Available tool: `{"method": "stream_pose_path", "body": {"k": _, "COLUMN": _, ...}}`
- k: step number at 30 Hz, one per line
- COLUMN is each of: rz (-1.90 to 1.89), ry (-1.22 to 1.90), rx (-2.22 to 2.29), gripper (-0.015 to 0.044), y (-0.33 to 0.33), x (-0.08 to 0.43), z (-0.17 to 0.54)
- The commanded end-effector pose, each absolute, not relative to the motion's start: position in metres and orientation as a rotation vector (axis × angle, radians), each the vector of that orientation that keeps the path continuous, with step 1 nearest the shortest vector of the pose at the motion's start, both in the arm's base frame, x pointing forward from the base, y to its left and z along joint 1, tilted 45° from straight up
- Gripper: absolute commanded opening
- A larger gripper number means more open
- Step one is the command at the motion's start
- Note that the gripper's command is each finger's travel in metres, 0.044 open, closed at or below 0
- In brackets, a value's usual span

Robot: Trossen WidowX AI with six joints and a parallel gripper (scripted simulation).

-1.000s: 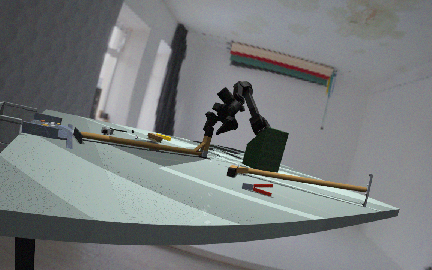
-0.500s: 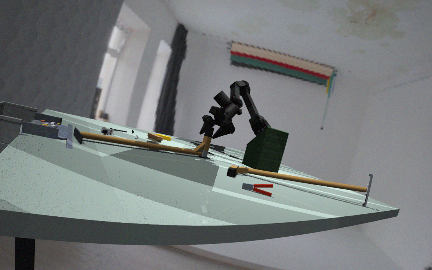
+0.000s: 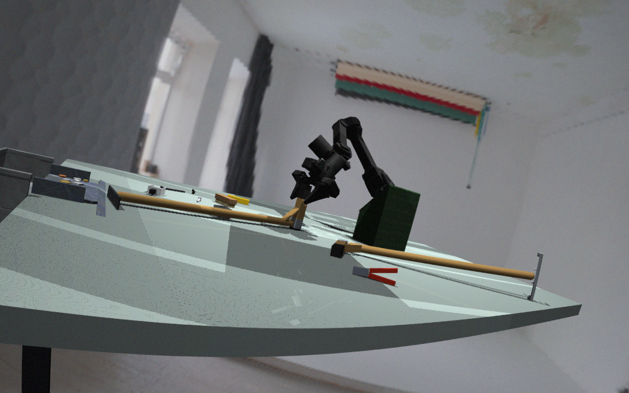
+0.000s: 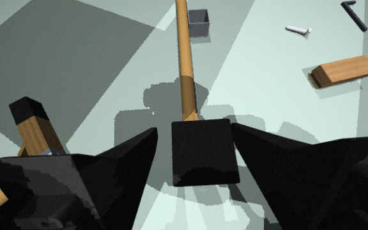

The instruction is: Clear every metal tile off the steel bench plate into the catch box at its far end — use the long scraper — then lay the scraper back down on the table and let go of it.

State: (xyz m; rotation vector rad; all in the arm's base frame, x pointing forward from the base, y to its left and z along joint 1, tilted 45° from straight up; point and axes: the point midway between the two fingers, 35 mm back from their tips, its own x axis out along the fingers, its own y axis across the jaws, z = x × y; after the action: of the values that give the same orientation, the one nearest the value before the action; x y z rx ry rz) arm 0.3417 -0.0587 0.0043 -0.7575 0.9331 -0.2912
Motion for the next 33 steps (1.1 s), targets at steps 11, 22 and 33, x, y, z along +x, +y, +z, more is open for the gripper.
{"method": "stream_pose_path", "body": {"k": 11, "rz": -0.291, "ry": 0.935, "rx": -0.757, "gripper": 0.0065, "y": -0.059, "x": 0.341, "z": 0.004}}
{"method": "stream_pose_path", "body": {"k": 22, "rz": -0.294, "ry": 0.932, "rx": -0.756, "gripper": 0.0, "y": -0.059, "x": 0.342, "z": 0.007}}
{"method": "stream_pose_path", "body": {"k": 33, "rz": -0.313, "ry": 0.924, "rx": -0.744, "gripper": 0.0, "y": -0.068, "x": 0.344, "z": 0.016}}
